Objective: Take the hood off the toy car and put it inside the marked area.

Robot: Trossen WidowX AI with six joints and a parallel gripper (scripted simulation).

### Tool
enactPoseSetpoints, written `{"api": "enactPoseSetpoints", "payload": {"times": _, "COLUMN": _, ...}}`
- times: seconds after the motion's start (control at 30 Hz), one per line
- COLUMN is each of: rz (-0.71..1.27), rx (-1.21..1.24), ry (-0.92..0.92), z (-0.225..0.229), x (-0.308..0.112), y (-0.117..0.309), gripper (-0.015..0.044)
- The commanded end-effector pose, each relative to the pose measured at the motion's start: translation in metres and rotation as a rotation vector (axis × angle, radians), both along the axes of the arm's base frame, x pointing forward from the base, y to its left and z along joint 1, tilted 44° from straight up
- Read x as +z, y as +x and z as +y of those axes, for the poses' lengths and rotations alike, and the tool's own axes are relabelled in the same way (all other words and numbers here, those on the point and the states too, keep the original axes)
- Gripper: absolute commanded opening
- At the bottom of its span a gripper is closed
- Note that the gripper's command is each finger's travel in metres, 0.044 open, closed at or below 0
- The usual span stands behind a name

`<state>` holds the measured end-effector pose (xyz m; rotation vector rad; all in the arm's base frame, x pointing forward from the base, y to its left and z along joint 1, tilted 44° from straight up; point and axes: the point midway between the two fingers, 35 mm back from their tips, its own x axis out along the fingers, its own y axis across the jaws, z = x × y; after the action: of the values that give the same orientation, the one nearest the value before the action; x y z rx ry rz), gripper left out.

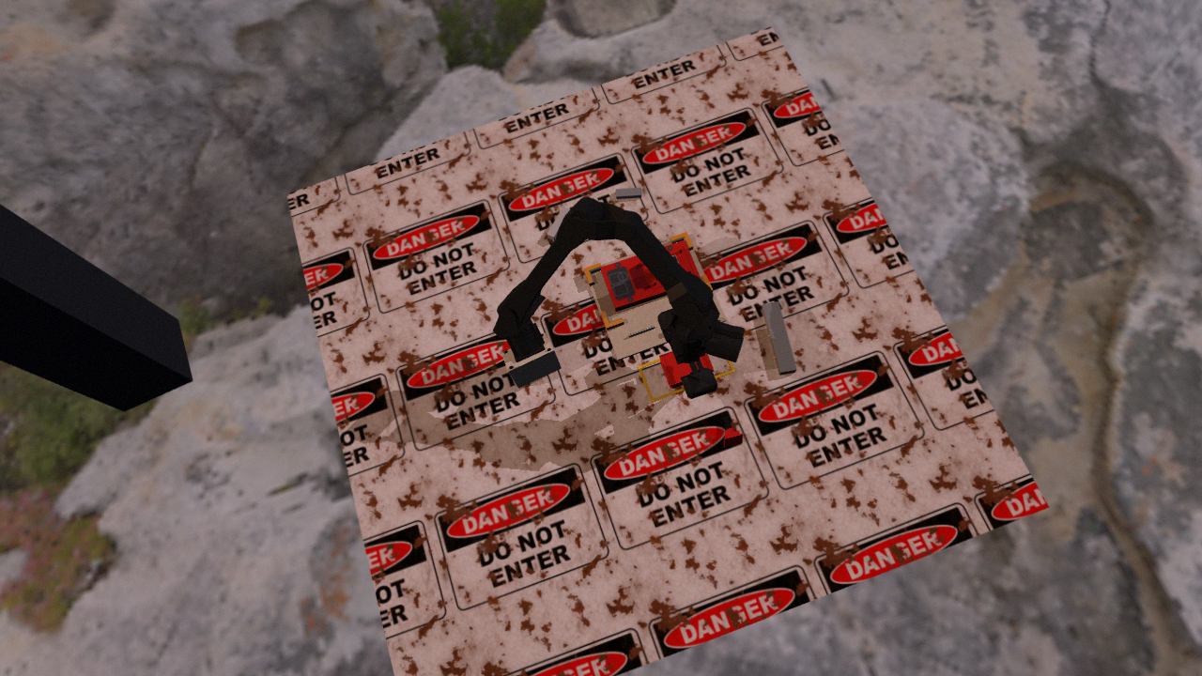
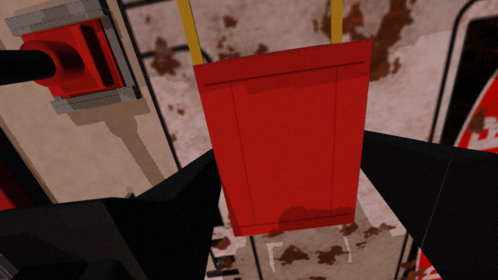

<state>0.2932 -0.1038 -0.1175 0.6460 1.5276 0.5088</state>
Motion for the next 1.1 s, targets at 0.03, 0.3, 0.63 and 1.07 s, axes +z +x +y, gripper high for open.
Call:
{"api": "enactPoseSetpoints", "payload": {"times": 0.03, "rz": 0.001, "rx": -0.006, "ry": 0.004, "z": 0.0021, "x": -0.0017, "y": 0.0004, "gripper": 0.0}}
{"api": "enactPoseSetpoints", "payload": {"times": 0.3, "rz": 0.001, "rx": -0.006, "ry": 0.004, "z": 0.0049, "x": -0.0046, "y": 0.0004, "gripper": 0.0}}
{"api": "enactPoseSetpoints", "payload": {"times": 0.63, "rz": 0.0, "rx": -0.006, "ry": 0.004, "z": 0.0083, "x": -0.0081, "y": 0.0004, "gripper": 0.0}}
{"api": "enactPoseSetpoints", "payload": {"times": 1.07, "rz": 0.0, "rx": 0.0, "ry": 0.001, "z": 0.0092, "x": -0.0097, "y": 0.0, "gripper": 0.0158}}
